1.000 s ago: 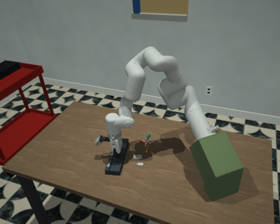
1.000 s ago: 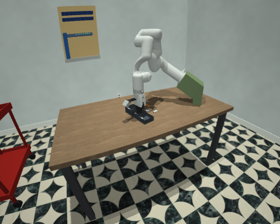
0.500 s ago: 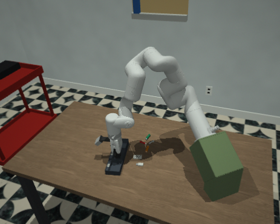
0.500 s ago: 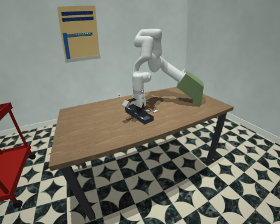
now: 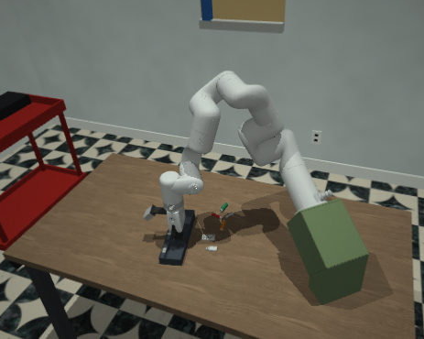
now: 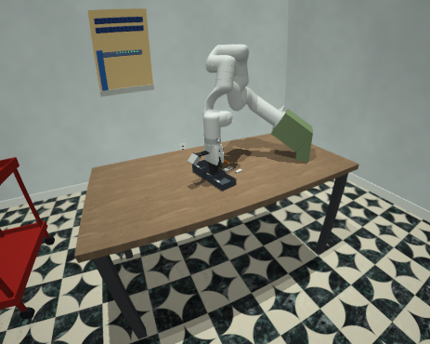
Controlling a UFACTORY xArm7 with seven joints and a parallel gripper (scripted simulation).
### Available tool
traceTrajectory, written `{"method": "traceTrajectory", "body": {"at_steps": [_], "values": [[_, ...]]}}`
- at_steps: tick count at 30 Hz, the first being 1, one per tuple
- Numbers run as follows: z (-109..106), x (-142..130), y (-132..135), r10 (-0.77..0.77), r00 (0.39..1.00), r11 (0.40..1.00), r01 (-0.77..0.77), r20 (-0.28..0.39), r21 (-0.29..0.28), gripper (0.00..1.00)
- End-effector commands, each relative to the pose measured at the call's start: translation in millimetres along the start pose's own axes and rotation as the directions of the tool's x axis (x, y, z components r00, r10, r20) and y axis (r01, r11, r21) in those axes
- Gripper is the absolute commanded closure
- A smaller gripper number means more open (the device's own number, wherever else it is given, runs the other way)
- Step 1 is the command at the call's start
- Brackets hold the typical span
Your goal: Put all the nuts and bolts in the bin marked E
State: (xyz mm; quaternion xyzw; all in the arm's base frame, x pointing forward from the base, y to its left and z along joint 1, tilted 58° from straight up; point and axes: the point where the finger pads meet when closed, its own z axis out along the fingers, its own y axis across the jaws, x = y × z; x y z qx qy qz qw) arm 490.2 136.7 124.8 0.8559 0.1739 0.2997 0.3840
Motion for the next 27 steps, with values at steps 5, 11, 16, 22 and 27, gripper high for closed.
{"method": "traceTrajectory", "body": {"at_steps": [5, 11, 16, 22, 27], "values": [[-1, 1, -1, 0.000, 1.000, 1.000, 0.000, -0.003, 0.002, 0.93], [-1, 1, -1, 0.000, 1.000, 1.000, 0.000, -0.003, 0.002, 0.93], [-5, 1, -1, 0.000, 1.000, 1.000, 0.000, -0.003, 0.002, 0.93], [-10, 1, -1, 0.000, 1.000, 1.000, 0.000, -0.003, 0.002, 0.93], [-17, 1, -1, 0.000, 1.000, 1.000, 0.000, -0.003, 0.002, 0.93]]}}
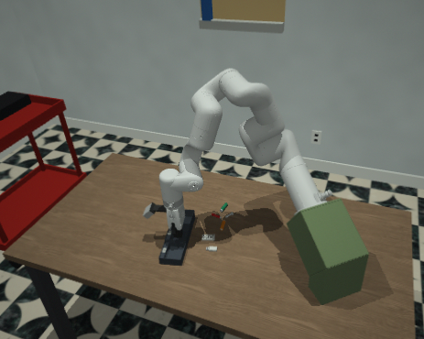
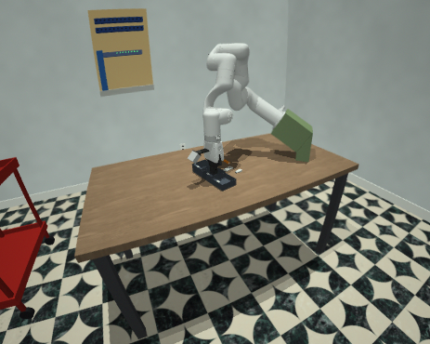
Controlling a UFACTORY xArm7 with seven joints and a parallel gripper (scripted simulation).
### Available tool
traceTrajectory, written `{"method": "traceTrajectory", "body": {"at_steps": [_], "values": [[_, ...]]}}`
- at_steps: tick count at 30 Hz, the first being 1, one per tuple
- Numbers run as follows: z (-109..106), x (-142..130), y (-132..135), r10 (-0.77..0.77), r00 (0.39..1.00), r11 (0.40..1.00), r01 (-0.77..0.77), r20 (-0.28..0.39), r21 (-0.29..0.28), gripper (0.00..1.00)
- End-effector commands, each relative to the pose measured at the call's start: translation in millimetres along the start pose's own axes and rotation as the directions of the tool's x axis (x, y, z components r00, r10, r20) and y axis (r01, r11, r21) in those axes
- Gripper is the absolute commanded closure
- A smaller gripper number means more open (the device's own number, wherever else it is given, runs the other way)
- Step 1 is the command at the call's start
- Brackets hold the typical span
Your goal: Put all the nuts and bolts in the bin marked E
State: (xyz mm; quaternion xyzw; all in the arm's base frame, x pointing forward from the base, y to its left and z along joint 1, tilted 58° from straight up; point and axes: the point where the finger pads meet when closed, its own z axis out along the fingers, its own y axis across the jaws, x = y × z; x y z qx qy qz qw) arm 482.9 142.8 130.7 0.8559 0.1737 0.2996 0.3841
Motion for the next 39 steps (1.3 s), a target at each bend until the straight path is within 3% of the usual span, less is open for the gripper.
{"method": "traceTrajectory", "body": {"at_steps": [1, 11, 19, 25, 39], "values": [[-7, 1, -1, -0.001, 1.000, 1.000, 0.001, -0.004, 0.002, 0.93], [-18, 1, -1, -0.001, 1.000, 1.000, 0.001, -0.004, 0.002, 0.93], [-49, 1, -1, -0.001, 1.000, 1.000, 0.001, -0.004, 0.002, 0.93], [-49, 1, -1, -0.001, 1.000, 1.000, 0.001, -0.004, 0.002, 0.93], [-49, 8, -61, -0.001, 1.000, 1.000, 0.001, -0.004, 0.002, 0.93]]}}
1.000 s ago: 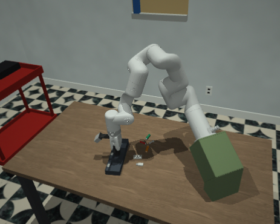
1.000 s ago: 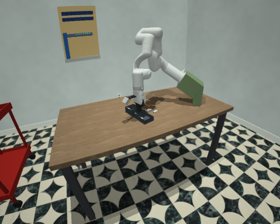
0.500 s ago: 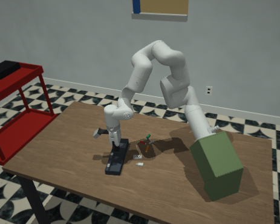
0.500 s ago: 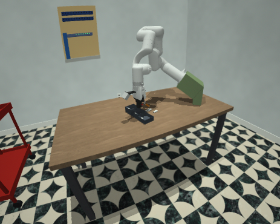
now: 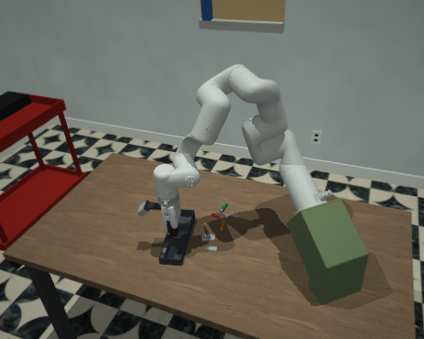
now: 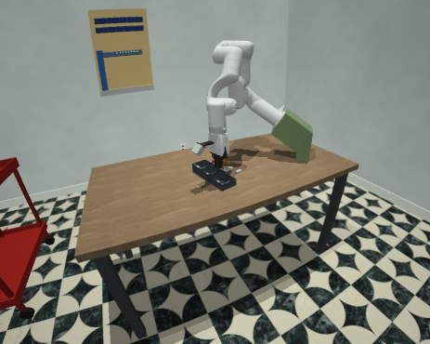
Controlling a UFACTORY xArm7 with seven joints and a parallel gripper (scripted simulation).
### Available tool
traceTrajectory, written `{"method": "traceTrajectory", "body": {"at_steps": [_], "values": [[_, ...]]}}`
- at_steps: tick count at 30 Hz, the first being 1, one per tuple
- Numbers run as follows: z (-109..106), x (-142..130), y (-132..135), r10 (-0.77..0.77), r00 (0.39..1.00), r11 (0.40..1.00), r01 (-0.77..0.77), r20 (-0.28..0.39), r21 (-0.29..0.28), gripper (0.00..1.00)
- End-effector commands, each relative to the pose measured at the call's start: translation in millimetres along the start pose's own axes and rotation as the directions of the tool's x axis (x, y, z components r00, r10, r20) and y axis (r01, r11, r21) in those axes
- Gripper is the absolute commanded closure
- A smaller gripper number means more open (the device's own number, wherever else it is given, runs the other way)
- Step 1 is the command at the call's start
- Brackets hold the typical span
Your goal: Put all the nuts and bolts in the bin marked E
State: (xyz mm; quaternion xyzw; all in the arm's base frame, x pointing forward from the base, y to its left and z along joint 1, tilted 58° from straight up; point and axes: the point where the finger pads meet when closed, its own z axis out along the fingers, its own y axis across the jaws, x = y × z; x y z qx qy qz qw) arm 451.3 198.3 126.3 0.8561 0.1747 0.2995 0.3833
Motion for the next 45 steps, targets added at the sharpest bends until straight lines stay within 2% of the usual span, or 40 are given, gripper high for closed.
{"method": "traceTrajectory", "body": {"at_steps": [1, 4, 13, 37, 45], "values": [[-1, 5, -24, 0.001, 1.000, 1.000, -0.001, -0.003, 0.000, 0.93], [-1, 7, -39, 0.001, 1.000, 1.000, -0.001, -0.003, 0.000, 0.93], [-1, 7, -44, 0.001, 1.000, 1.000, -0.001, -0.003, 0.000, 0.93], [58, 7, -44, 0.001, 1.000, 1.000, -0.001, -0.003, 0.000, 0.93], [59, 7, -44, 0.001, 1.000, 1.000, -0.001, -0.003, 0.000, 0.93]]}}
